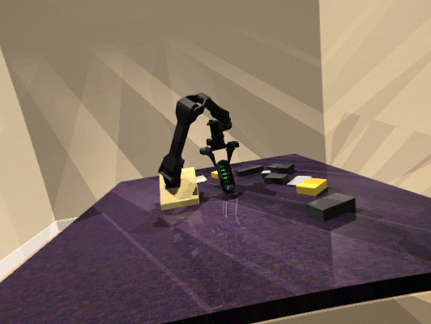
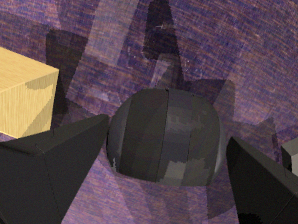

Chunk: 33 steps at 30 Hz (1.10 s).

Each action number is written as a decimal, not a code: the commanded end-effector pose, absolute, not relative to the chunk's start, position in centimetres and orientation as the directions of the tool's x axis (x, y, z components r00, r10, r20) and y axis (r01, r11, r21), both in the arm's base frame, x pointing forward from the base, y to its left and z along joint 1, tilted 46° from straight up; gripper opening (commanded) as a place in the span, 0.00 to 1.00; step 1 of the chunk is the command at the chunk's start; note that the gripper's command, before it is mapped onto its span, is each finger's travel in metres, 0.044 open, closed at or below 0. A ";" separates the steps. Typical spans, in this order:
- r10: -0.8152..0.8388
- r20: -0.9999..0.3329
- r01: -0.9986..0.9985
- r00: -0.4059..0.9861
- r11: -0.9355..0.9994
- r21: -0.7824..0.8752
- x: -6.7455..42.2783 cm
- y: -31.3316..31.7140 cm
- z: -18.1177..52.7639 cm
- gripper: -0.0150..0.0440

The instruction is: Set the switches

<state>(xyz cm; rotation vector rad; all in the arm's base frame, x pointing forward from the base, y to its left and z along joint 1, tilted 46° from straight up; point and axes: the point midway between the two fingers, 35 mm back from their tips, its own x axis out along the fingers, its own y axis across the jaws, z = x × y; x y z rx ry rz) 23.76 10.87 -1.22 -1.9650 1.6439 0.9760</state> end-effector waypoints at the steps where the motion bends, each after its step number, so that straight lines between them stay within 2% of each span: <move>1: -0.705 -0.708 -0.965 0.043 -0.214 0.154 23.4 10.2 -2.0 0.83; 33: -0.704 -0.709 -0.965 0.044 -0.214 0.153 22.9 10.7 -4.4 0.83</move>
